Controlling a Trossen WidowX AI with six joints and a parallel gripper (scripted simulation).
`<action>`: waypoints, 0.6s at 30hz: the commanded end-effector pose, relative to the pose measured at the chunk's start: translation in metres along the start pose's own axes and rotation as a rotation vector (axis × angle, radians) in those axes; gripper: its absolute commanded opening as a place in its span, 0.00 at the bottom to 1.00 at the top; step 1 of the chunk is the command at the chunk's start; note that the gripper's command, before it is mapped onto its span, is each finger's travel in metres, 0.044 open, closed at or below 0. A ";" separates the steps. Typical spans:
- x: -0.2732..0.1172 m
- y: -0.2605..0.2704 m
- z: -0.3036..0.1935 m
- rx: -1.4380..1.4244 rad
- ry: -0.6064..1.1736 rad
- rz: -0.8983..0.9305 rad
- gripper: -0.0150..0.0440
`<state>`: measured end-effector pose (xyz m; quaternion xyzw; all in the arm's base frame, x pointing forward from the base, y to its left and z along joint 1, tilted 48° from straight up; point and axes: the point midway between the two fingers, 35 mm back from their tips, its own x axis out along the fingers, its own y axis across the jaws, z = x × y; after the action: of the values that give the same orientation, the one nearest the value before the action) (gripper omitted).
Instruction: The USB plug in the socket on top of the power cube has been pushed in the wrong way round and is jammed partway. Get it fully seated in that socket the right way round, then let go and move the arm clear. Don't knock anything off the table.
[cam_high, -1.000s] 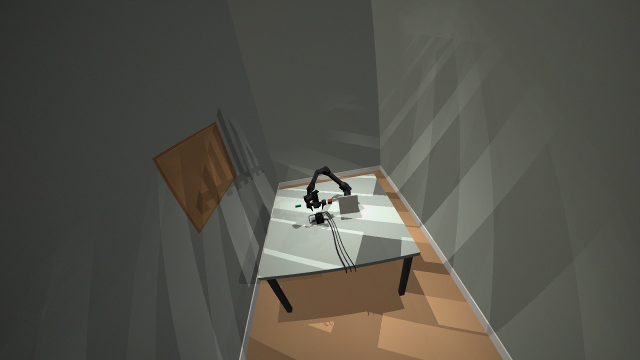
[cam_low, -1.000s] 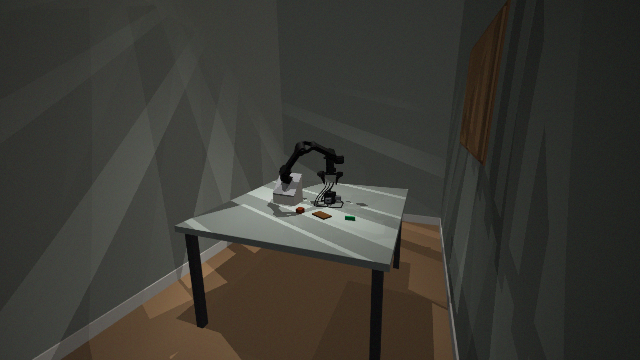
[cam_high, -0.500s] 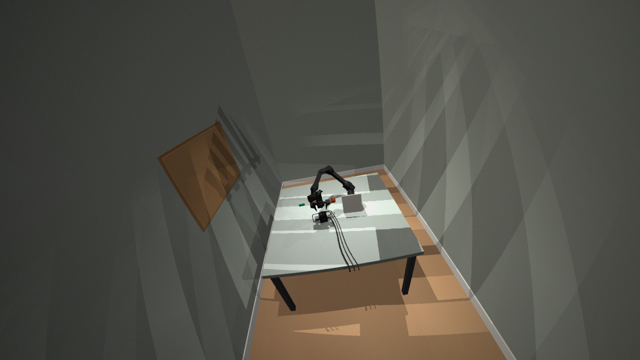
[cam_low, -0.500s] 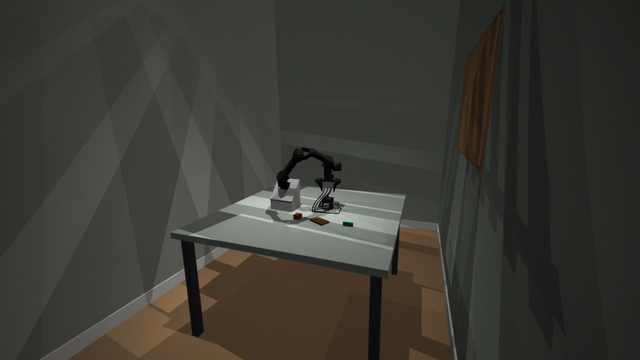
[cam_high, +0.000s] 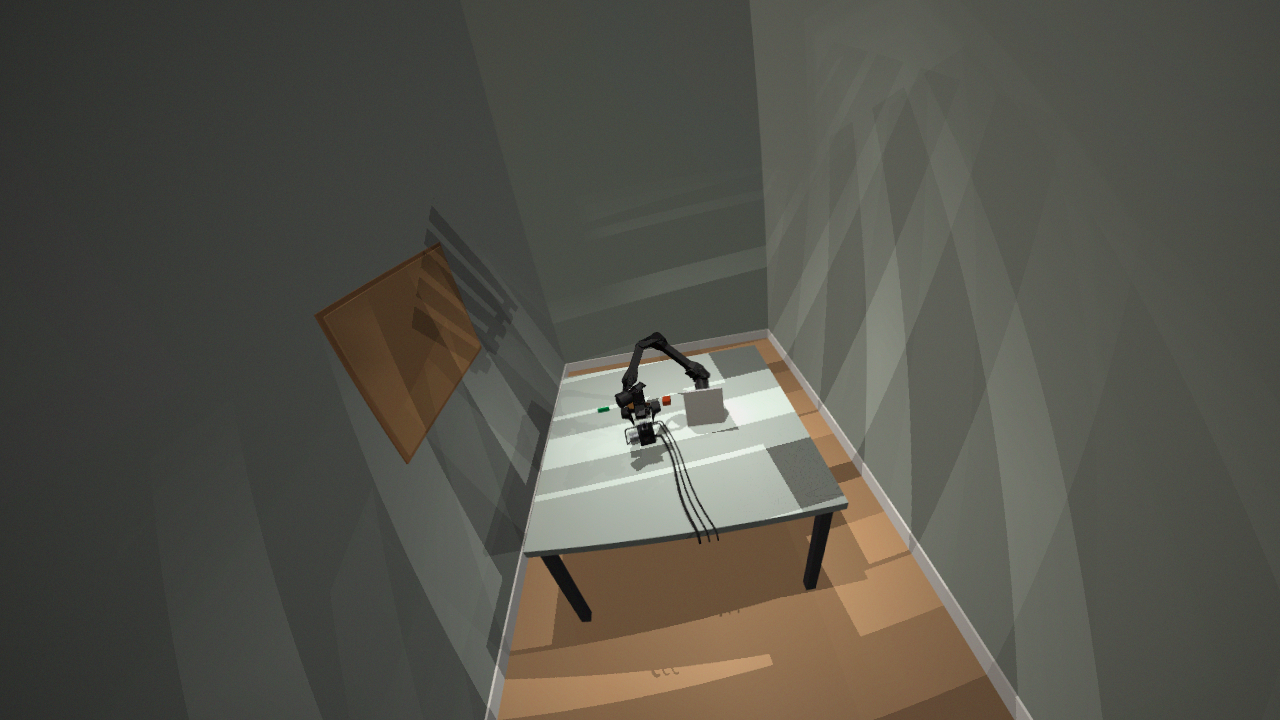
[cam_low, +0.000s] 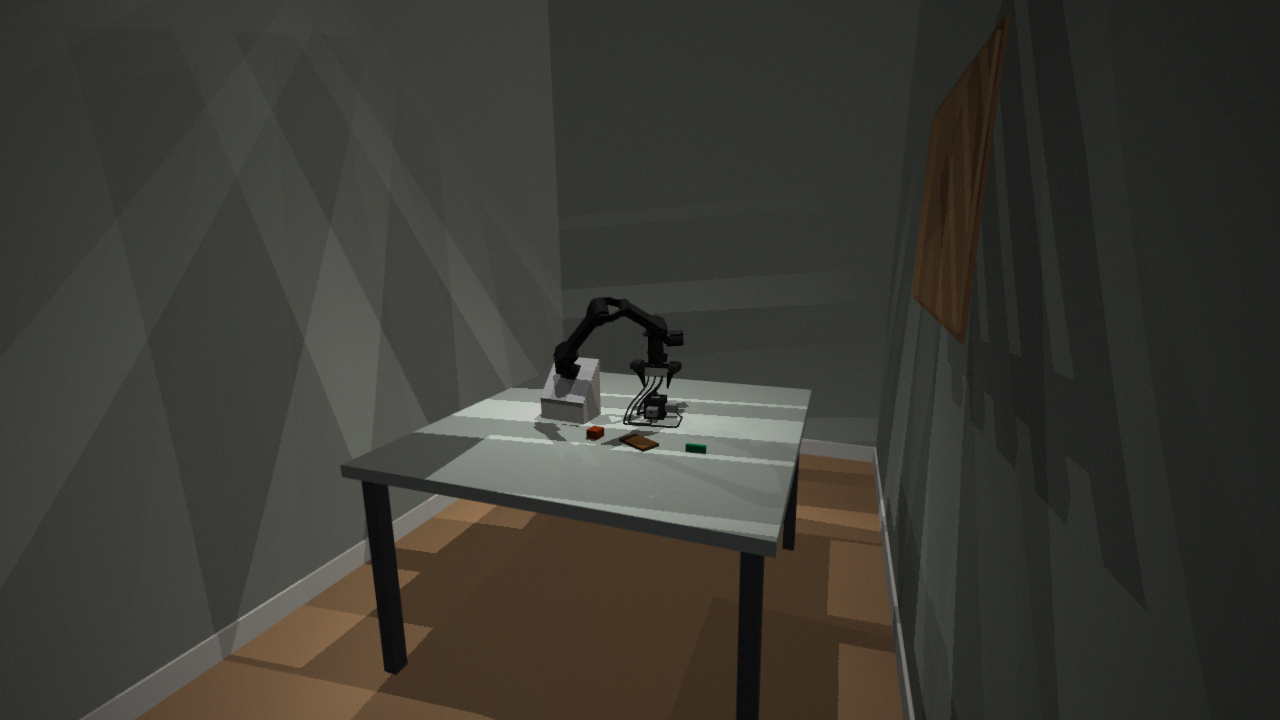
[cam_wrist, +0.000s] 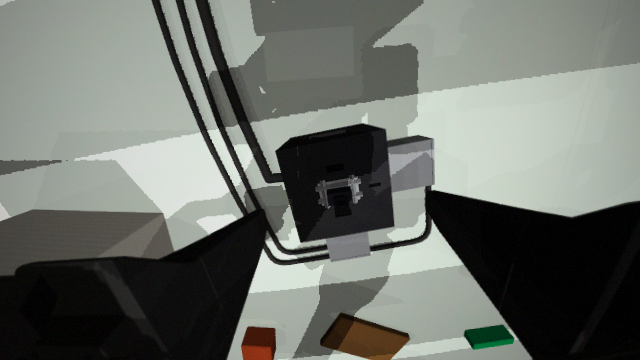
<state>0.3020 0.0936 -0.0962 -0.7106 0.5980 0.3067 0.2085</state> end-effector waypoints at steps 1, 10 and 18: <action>0.006 0.001 -0.001 -0.006 0.008 0.003 1.00; 0.005 0.001 0.000 -0.002 0.002 0.005 0.87; 0.005 0.001 0.000 -0.002 0.002 0.005 0.51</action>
<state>0.3012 0.0897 -0.0992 -0.7098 0.5995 0.3070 0.2062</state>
